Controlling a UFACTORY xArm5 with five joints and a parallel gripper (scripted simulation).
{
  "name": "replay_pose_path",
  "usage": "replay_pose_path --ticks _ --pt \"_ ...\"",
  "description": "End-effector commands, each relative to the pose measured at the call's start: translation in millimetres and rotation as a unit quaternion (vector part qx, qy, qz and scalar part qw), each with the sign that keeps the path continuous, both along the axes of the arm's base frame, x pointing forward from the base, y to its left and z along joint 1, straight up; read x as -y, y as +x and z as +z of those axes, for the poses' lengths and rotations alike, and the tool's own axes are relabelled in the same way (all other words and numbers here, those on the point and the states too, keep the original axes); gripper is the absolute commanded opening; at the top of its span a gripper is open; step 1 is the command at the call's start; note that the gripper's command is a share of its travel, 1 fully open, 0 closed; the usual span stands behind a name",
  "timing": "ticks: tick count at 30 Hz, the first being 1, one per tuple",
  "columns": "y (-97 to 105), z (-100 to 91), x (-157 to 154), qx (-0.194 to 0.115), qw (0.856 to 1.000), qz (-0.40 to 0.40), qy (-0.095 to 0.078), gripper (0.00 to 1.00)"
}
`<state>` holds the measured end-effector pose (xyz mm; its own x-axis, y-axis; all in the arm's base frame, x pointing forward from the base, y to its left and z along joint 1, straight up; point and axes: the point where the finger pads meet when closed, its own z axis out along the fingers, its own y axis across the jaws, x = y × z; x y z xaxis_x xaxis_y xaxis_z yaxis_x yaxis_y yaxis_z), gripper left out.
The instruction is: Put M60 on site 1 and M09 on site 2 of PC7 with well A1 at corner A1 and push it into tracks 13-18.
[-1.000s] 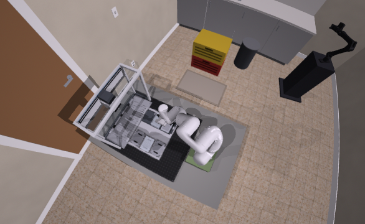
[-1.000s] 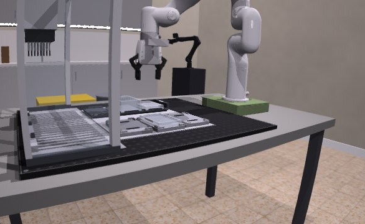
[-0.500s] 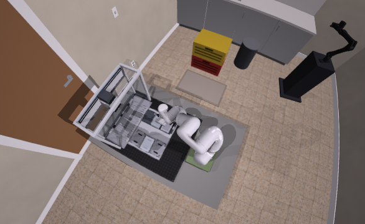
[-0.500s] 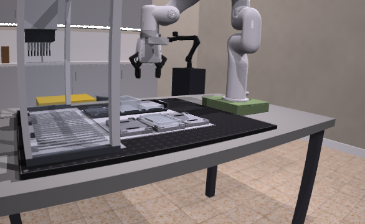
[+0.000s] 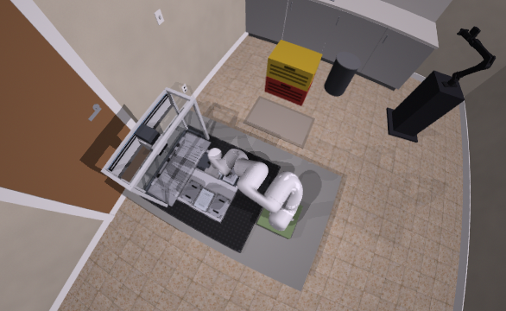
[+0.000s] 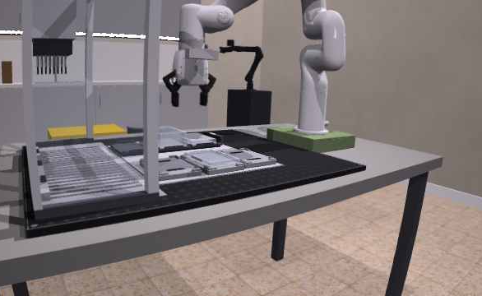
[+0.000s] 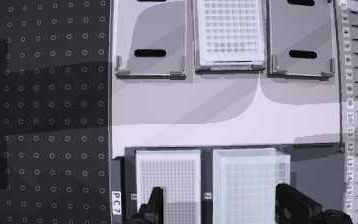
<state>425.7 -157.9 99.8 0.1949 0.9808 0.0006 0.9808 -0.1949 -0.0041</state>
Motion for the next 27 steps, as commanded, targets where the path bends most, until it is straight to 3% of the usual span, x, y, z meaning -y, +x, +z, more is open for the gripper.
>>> replay_pose_path --ticks 1,15,27 --pt "16 -0.1 -9 0.002 1.0 0.0 0.0 1.0" --pt "66 -4.8 -42 0.002 1.0 0.0 0.001 1.0" --pt "67 -4.8 -43 0.002 1.0 0.0 0.001 1.0"
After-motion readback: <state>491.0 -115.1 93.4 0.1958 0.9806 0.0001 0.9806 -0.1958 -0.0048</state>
